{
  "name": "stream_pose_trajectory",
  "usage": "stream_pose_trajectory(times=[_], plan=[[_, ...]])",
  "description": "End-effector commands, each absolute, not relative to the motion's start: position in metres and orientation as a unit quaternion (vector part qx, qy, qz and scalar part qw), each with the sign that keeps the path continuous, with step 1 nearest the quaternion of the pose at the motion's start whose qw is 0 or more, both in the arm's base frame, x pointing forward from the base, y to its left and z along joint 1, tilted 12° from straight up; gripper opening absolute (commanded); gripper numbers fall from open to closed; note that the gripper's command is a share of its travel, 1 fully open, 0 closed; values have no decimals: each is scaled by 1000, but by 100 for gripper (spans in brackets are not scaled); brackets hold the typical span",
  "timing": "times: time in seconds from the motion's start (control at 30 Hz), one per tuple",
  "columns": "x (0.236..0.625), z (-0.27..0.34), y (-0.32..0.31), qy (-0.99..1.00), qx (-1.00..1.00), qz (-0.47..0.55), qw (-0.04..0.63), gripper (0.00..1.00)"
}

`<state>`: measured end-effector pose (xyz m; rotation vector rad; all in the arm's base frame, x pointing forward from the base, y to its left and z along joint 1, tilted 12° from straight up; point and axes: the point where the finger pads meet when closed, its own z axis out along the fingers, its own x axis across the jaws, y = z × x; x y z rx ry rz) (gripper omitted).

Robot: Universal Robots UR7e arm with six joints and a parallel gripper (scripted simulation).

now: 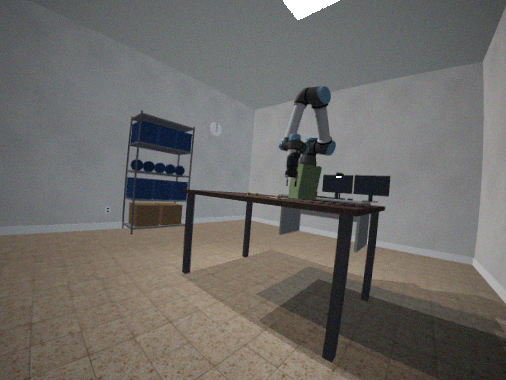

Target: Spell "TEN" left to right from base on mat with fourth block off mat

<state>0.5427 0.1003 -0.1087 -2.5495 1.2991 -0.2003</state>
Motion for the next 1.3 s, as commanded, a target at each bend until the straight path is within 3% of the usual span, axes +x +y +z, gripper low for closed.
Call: stream_pose_trajectory(times=[0.0, 0.37, 1.27], plan=[[557, -108, 75, 446, -876, -72, 172, 100], [572, -106, 40, 441, -867, -84, 216, 100], [576, -105, 31, 440, -864, -88, 226, 100]])
